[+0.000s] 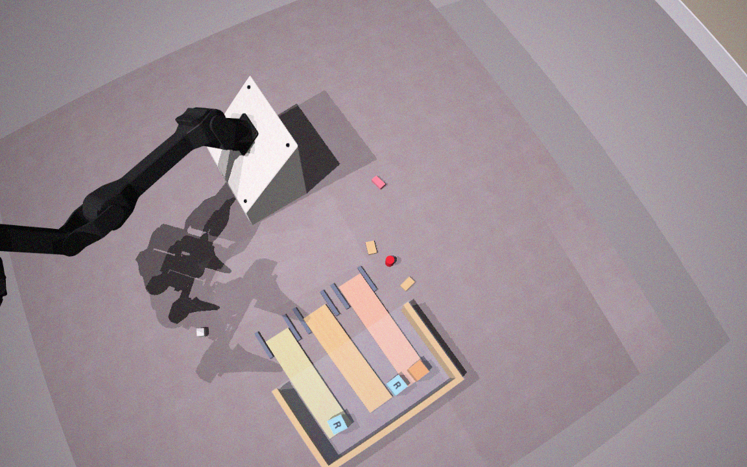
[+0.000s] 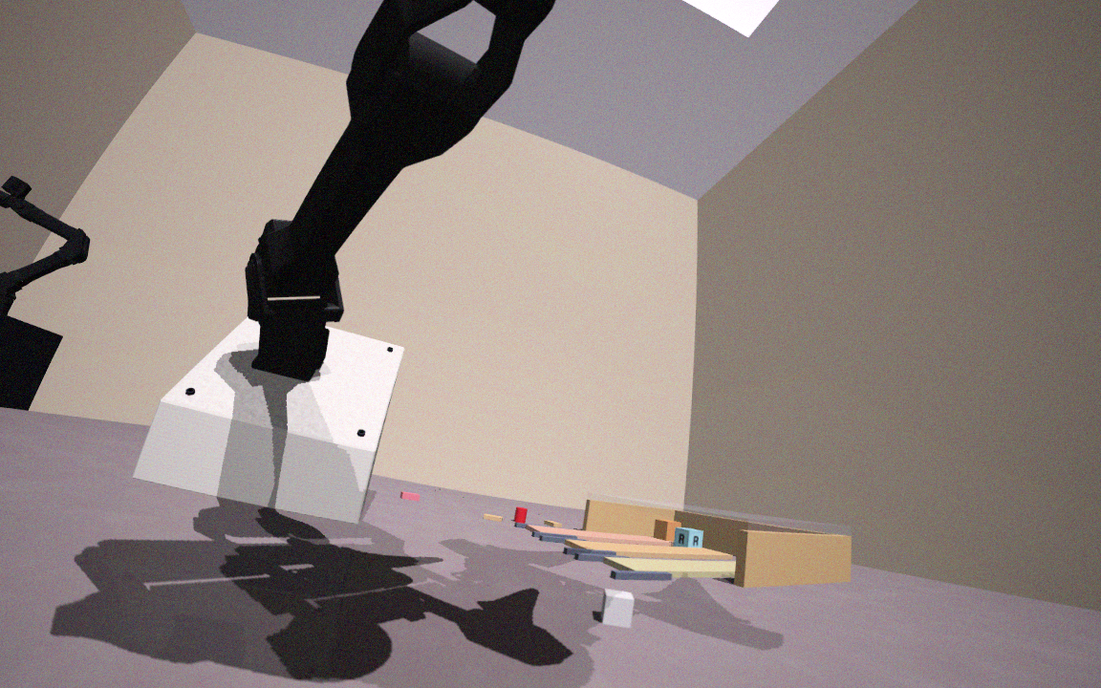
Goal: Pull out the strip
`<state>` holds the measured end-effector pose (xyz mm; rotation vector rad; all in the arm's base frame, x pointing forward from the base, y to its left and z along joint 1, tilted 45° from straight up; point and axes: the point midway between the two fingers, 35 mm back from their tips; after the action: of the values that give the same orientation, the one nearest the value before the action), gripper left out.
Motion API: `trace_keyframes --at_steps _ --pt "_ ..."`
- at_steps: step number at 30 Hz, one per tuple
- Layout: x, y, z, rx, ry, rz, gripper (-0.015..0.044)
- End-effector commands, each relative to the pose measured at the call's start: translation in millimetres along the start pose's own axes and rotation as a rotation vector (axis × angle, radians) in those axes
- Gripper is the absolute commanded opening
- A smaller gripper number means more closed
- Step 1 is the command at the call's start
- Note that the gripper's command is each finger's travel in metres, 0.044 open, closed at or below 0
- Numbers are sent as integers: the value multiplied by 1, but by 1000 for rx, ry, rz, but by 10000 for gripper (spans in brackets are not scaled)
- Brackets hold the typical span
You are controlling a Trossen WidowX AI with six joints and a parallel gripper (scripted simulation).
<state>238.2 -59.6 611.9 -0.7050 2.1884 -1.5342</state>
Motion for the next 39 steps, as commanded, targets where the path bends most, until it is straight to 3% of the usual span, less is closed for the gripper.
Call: trace_keyframes --at_steps 1,10,19,29,39 --pt "1 -1 -1 7 7 5 400" --pt "26 -9 -82 500 272 133 400" --pt "13 16 -156 1015 501 163 400" --pt "-40 74 -209 1592 712 65 400" --pt "-125 161 -202 2200 840 -247 400"
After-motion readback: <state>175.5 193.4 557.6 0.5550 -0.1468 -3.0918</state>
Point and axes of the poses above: the point midway between the two fingers, 35 mm back from their tips, its own x axis back along the fingers, its own z axis across the jaws, y = z × x, and after that the axes turned 10 degrees about -x, right-handed
